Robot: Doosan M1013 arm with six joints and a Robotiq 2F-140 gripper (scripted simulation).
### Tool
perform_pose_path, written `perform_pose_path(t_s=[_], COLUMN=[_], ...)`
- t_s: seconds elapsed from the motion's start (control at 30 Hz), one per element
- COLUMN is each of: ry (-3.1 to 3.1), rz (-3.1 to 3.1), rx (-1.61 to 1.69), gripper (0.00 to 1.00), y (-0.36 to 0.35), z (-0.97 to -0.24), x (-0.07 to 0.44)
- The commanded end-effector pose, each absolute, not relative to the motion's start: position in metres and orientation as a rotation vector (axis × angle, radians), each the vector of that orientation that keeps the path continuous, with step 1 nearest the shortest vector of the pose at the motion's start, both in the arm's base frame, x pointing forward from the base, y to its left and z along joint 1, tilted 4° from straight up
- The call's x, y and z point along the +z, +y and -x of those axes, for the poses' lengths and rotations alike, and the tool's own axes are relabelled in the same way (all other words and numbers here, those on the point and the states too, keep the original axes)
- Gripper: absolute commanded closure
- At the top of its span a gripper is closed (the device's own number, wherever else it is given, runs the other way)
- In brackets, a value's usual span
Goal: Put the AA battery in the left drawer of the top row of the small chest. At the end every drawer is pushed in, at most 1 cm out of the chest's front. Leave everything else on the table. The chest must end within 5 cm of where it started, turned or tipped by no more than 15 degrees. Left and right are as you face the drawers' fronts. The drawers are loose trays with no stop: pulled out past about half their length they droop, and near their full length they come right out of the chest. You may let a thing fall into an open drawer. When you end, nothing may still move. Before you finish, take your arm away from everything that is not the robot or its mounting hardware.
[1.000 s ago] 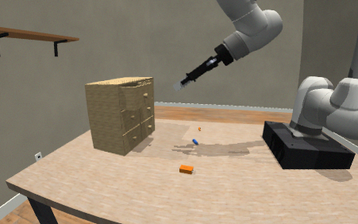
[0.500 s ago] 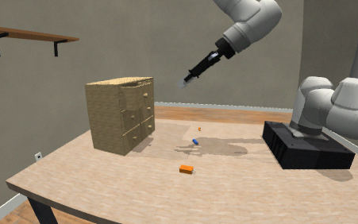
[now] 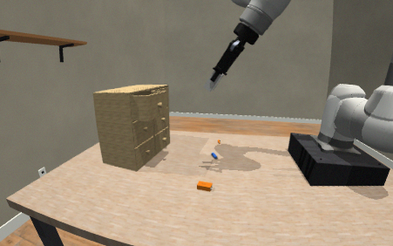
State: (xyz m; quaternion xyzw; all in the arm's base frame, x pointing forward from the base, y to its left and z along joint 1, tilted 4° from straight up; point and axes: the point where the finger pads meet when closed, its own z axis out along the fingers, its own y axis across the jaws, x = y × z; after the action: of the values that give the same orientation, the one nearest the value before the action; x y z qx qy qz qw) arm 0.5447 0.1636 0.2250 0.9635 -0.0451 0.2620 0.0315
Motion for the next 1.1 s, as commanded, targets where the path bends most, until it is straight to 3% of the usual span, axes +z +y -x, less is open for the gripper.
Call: perform_pose_path(t_s=[0.0,0.23,1.07], ry=[-0.096,-0.087,-0.087], rz=[-3.097,-3.136,-3.139], rx=[0.4,0.083,-0.101], gripper=[0.8,0.8,0.8], y=[0.156,0.156,0.157], z=[-0.538,-0.527,-0.518], x=[0.239,0.251,0.262])
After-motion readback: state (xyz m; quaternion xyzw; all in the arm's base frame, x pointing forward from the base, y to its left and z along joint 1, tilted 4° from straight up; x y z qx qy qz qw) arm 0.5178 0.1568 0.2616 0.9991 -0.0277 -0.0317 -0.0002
